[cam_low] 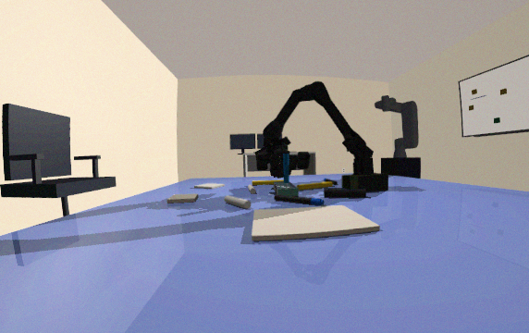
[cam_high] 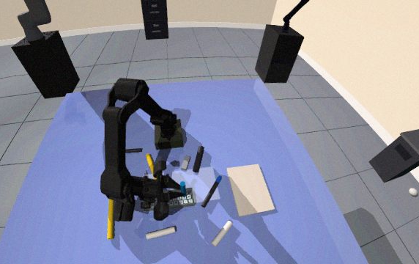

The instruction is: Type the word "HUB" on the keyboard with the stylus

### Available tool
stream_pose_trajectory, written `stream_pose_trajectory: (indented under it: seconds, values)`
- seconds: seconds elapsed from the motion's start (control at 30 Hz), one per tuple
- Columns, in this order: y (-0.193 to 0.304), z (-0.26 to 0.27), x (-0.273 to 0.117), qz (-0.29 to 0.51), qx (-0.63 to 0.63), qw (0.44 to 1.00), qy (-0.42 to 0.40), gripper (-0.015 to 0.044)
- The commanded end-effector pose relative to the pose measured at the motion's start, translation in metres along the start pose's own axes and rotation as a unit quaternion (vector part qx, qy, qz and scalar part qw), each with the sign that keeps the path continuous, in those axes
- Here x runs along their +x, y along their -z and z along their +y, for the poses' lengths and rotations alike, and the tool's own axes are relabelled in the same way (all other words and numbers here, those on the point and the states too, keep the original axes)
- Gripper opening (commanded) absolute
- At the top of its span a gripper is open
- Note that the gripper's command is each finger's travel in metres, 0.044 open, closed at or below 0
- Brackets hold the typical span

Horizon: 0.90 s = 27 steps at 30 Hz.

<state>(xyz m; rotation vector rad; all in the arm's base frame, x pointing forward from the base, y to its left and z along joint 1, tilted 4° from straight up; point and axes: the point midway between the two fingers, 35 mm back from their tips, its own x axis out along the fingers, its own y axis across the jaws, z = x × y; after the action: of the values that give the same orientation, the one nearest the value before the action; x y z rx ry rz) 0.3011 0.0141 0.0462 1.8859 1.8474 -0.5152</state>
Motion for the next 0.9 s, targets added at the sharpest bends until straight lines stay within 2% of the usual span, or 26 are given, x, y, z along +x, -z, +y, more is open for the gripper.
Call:
stream_pose_trajectory:
  seconds: [0.0,0.17,0.4,0.67,0.87]
  values:
    - [0.000,0.000,0.000,0.001,0.002,1.000,-0.001,0.0081]
    - [0.003,0.000,-0.002,0.001,0.002,1.000,-0.001,0.0081]
    - [0.031,0.000,-0.018,0.001,0.002,1.000,-0.001,0.0081]
    - [0.029,0.000,-0.018,-0.001,-0.001,1.000,-0.002,0.0085]
    - [0.020,0.005,-0.044,-0.005,0.036,0.997,-0.068,0.0045]
